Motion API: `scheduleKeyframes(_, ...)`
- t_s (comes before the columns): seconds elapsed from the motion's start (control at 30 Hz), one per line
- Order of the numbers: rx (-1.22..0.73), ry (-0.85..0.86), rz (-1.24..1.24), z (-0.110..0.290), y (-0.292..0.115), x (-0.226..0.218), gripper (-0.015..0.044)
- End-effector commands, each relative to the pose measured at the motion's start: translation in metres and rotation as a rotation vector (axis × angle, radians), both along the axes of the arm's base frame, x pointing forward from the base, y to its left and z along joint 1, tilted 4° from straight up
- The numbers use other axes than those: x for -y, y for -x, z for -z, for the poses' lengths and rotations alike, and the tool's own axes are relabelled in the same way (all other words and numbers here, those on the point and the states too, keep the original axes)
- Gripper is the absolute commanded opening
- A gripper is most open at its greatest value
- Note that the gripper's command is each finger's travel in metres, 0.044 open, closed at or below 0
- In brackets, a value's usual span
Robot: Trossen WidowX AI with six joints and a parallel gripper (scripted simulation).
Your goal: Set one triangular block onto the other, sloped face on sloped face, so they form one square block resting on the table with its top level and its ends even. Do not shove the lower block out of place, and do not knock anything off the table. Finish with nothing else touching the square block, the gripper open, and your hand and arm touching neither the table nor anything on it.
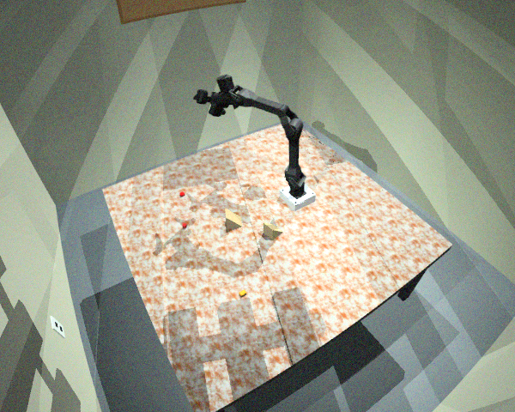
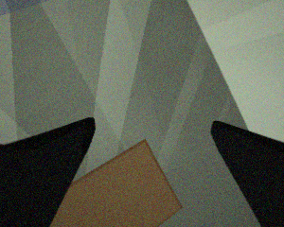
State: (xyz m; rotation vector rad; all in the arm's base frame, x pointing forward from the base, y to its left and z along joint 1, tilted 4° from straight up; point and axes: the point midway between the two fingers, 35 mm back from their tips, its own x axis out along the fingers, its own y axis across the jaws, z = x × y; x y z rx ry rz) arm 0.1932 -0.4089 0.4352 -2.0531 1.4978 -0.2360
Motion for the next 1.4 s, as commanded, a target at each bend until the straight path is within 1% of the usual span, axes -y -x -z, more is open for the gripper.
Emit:
scheduleKeyframes(0.0, -0.108, -0.123, -0.123, 0.042, -0.046, -0.010, 0.0440)
scheduleKeyframes(0.2, -0.305, -0.326, -0.331, 0.113, -0.113, -0.048, 0.0440)
scheduleKeyframes(0.33, -0.446, -0.454, -0.474, 0.159, -0.149, -0.087, 0.0440)
scheduleKeyframes(0.47, -0.601, -0.574, -0.616, 0.201, -0.175, -0.133, 0.0440)
scheduleKeyframes(0.67, -0.882, -0.739, -0.839, 0.257, -0.195, -0.214, 0.0440)
scheduleKeyframes(0.77, -1.029, -0.815, -0.945, 0.279, -0.196, -0.255, 0.0440)
scheduleKeyframes(0.9, -1.266, -0.925, -1.094, 0.305, -0.187, -0.317, 0.0440)
scheduleKeyframes(0.97, -1.308, -0.943, -1.118, 0.308, -0.184, -0.327, 0.0440)
scheduleKeyframes(1.37, -1.314, -0.952, -1.116, 0.320, -0.184, -0.328, 0.0440)
